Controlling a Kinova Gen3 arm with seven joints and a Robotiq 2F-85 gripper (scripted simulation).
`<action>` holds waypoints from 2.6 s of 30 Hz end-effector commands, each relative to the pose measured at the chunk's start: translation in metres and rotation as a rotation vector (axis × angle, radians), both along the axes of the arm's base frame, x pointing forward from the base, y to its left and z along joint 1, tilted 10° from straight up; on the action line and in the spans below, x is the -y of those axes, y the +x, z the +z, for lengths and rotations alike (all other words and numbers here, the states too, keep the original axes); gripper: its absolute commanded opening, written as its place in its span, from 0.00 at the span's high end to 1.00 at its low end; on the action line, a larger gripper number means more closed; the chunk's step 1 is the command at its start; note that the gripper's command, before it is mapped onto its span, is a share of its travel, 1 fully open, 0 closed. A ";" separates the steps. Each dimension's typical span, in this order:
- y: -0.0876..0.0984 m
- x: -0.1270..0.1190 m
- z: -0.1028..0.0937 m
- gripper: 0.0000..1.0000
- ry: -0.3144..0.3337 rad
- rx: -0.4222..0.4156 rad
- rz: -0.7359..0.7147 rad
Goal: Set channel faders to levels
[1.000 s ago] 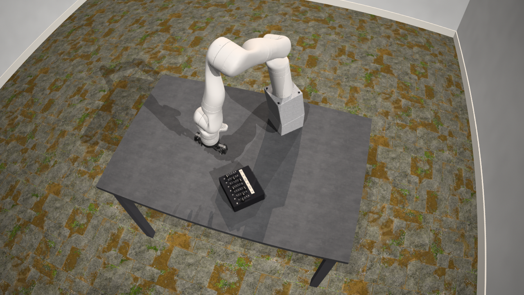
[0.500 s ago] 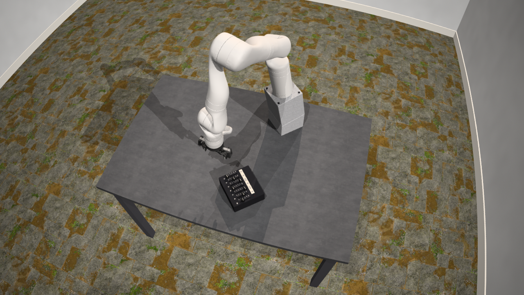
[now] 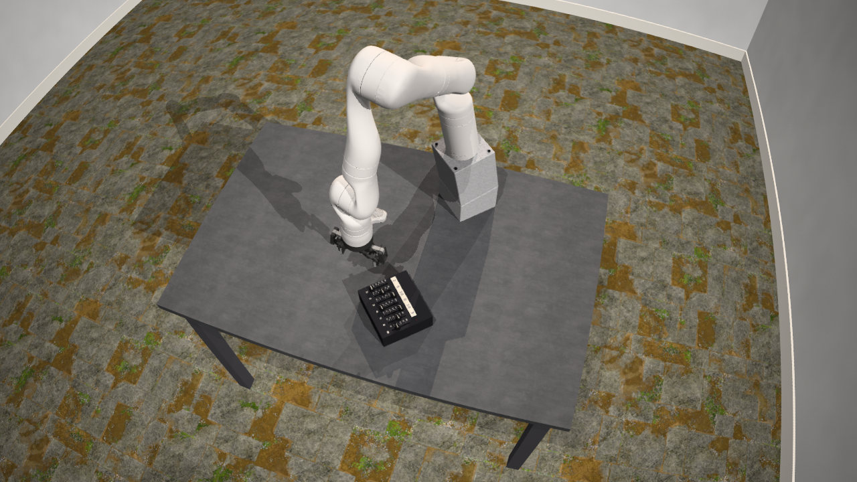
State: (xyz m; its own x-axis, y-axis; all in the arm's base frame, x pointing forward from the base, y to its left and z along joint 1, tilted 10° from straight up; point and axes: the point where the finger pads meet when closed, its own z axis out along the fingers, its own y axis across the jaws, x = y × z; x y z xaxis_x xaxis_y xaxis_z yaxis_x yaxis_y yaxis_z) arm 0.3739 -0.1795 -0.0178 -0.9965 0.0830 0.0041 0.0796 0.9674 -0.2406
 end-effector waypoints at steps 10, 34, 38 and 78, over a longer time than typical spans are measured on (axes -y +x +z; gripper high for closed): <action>0.016 -0.029 0.008 0.00 0.029 0.039 0.029; 0.032 -0.065 0.016 0.00 0.067 0.082 0.061; 0.032 -0.065 0.016 0.00 0.067 0.082 0.061; 0.047 -0.110 0.028 0.00 0.115 0.130 0.101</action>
State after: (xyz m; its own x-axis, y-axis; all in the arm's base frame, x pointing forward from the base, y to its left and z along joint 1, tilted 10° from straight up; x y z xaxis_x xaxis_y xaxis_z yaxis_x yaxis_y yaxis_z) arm 0.4202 -0.0701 0.0095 -0.9928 -0.0097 -0.1193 0.0050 0.9925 -0.1222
